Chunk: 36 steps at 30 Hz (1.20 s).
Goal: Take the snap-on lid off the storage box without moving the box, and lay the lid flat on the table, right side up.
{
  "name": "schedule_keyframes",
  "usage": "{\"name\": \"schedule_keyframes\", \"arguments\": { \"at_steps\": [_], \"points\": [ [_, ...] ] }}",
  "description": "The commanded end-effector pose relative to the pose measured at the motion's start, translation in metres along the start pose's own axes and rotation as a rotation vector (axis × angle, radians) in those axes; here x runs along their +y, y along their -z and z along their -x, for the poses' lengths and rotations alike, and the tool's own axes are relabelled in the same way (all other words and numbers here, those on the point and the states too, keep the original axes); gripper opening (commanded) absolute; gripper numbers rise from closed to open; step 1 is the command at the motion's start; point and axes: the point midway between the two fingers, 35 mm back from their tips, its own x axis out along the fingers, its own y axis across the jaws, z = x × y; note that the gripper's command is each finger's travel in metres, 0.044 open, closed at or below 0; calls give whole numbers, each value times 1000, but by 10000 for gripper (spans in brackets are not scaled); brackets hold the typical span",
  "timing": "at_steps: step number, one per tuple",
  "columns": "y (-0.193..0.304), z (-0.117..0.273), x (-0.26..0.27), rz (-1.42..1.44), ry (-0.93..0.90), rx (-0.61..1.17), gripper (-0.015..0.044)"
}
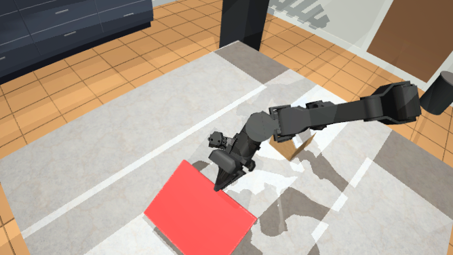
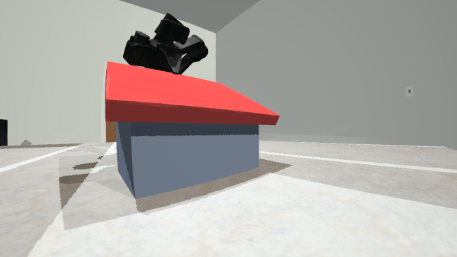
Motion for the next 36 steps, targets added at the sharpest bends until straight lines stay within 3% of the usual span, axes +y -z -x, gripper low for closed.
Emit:
{"name": "schedule_keyframes", "arguments": {
  "at_steps": [1,36],
  "points": [
    [0,2,11,11,-14,-1,0],
    [1,17,60,12,-14,-2,0]
  ]
}}
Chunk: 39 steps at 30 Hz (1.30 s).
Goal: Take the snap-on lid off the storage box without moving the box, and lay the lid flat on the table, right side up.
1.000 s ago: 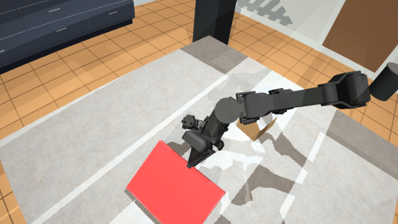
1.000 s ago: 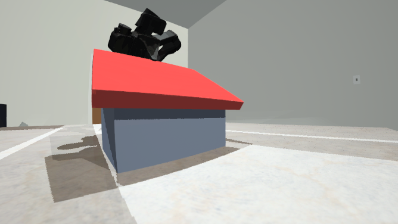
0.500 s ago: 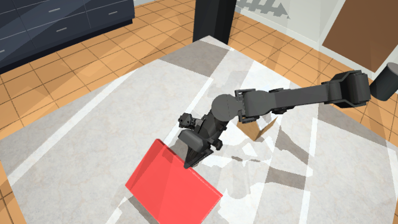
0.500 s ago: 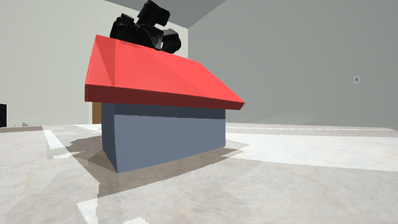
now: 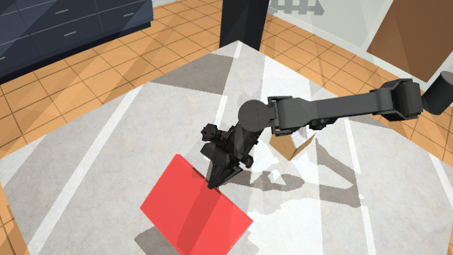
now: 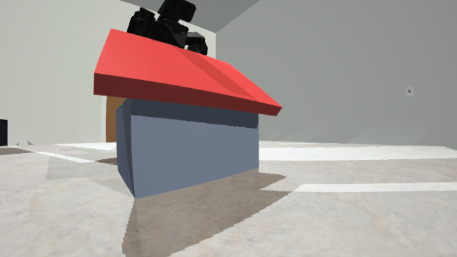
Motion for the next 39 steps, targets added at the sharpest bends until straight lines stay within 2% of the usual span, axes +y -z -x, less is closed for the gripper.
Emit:
{"name": "schedule_keyframes", "arguments": {
  "at_steps": [1,24,39],
  "points": [
    [1,6,11,18,-17,1,0],
    [2,21,28,18,-16,0,0],
    [31,21,19,16,-16,1,0]
  ]
}}
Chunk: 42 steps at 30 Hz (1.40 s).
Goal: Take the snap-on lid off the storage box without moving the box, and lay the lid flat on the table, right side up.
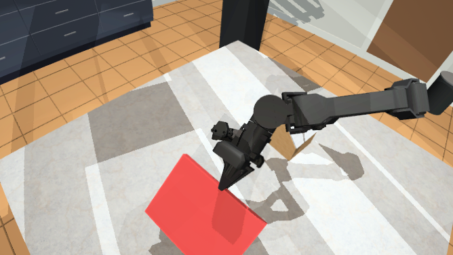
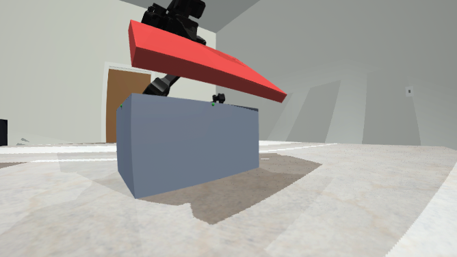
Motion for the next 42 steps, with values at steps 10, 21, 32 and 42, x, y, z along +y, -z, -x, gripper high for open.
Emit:
{"name": "schedule_keyframes", "arguments": {
  "at_steps": [10,21,32,42],
  "points": [
    [24,4,1,1,-10,-8,0],
    [46,6,-1,0,-10,-7,0],
    [68,8,-3,-1,-10,-7,0],
    [88,10,-4,-2,-10,-6,0]
  ]
}}
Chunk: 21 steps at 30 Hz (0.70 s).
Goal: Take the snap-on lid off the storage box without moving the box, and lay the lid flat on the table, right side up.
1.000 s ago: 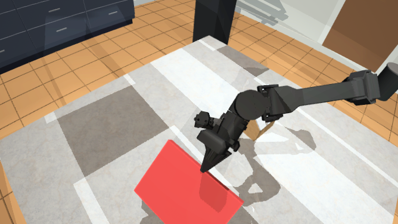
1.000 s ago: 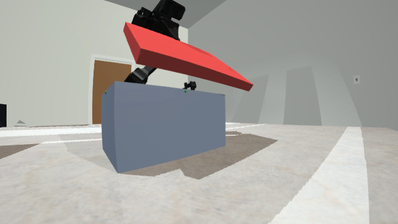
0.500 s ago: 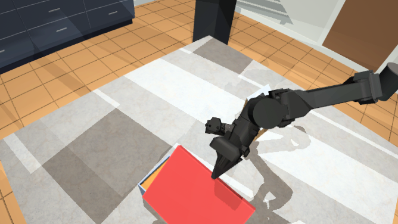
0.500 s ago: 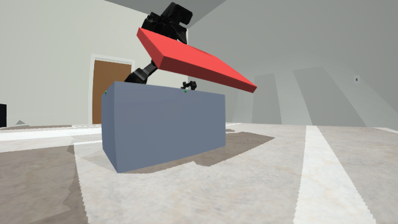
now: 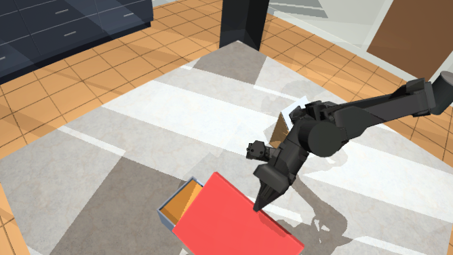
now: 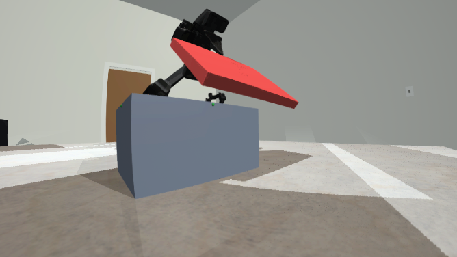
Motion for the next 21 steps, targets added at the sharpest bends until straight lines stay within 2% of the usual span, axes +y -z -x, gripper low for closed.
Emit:
{"name": "schedule_keyframes", "arguments": {
  "at_steps": [1,21],
  "points": [
    [7,3,3,3,-15,-6,0],
    [47,6,0,2,-15,-5,0]
  ]
}}
